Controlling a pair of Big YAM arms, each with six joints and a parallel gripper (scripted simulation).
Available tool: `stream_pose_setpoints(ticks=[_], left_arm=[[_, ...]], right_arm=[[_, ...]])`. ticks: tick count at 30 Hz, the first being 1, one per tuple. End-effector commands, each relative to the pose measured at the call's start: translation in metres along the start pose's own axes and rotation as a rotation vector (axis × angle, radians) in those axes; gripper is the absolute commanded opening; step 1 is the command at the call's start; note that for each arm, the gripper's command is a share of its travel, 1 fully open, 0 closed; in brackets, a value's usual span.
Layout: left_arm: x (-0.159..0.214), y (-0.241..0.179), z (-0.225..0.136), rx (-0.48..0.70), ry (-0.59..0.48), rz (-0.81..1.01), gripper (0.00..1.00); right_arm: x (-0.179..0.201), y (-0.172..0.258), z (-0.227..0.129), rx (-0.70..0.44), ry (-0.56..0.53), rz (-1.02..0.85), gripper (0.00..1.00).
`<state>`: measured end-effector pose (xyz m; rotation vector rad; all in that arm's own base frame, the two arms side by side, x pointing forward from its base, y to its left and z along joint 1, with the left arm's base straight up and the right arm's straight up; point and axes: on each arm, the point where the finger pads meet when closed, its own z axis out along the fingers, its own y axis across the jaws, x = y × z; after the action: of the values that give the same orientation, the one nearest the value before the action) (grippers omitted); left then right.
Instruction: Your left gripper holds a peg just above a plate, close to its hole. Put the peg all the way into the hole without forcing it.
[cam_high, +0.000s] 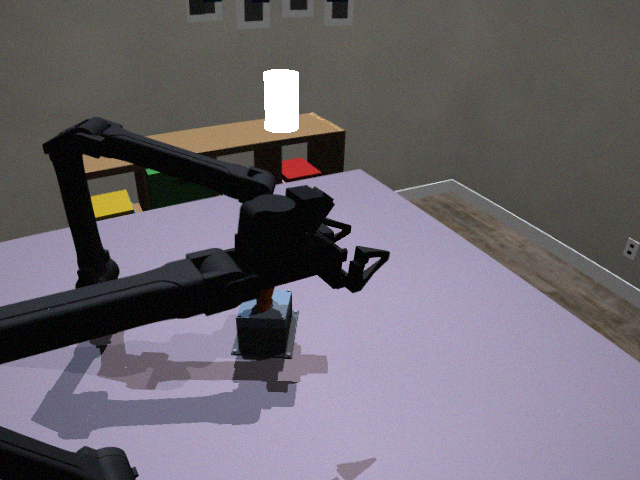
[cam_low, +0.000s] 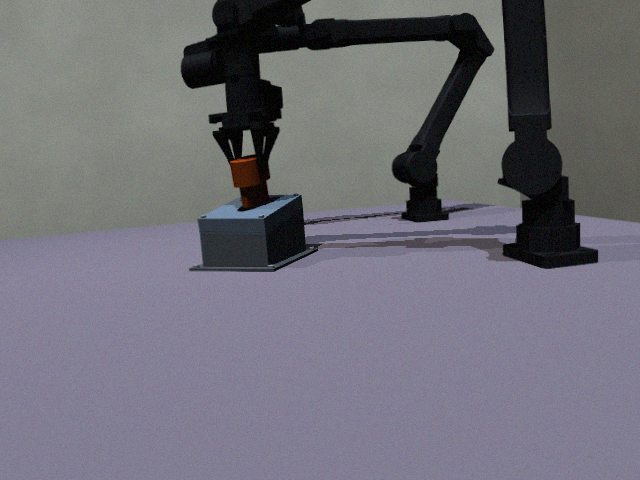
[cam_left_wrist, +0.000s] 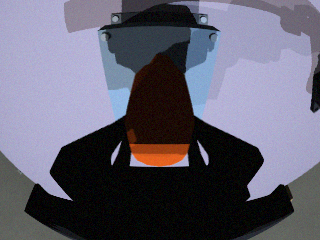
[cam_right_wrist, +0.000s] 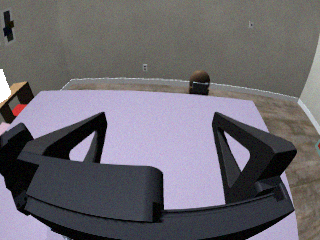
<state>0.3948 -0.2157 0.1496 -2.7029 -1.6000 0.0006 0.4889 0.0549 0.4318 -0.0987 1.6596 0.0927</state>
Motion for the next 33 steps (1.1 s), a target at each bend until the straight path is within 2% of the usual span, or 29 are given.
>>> stream_pose_setpoints(ticks=[1,5,7,11,16,18,20,24,28,29,31,32,33], left_arm=[[0.0,0.004,-0.006,-0.018,-0.001,-0.001,0.46],[0.0,0.005,-0.007,-0.02,-0.001,-0.001,0.46],[0.0,0.005,-0.007,-0.02,-0.001,-0.001,0.46],[0.0,0.006,-0.007,-0.021,-0.001,-0.001,0.46],[0.0,0.006,-0.008,-0.024,-0.001,-0.001,0.46],[0.0,0.007,-0.008,-0.024,-0.001,-0.001,0.46],[0.0,0.007,-0.009,-0.025,-0.001,-0.001,0.46],[0.0,0.007,-0.009,-0.026,-0.001,-0.001,0.46],[0.0,0.007,-0.009,-0.026,-0.001,-0.001,0.01],[0.0,0.007,-0.009,-0.026,-0.001,-0.001,0.12],[0.0,0.013,-0.032,-0.063,-0.001,-0.001,0.35],[0.0,0.013,-0.035,-0.063,-0.001,-0.001,0.4],[0.0,0.013,-0.039,-0.063,-0.001,-0.001,0.4]], right_arm=[[0.012,0.07,-0.047,-0.144,-0.005,-0.014,1.0],[0.057,0.13,-0.098,-0.308,0.032,-0.034,1.0],[0.057,0.13,-0.098,-0.308,0.032,-0.034,1.0],[0.1,0.17,-0.144,-0.449,0.062,-0.056,1.0],[0.134,0.194,-0.18,-0.557,0.084,-0.075,1.0],[0.142,0.199,-0.188,-0.582,0.088,-0.08,1.0],[0.127,0.203,-0.193,-0.598,0.06,-0.073,1.0],[0.127,0.203,-0.193,-0.597,0.06,-0.073,1.0],[0.131,0.202,-0.189,-0.59,0.073,-0.076,1.0],[0.131,0.202,-0.189,-0.59,0.073,-0.076,1.0],[0.131,0.202,-0.189,-0.59,0.073,-0.076,1.0],[0.131,0.202,-0.189,-0.59,0.073,-0.076,1.0],[0.131,0.202,-0.189,-0.59,0.073,-0.076,1.0]])
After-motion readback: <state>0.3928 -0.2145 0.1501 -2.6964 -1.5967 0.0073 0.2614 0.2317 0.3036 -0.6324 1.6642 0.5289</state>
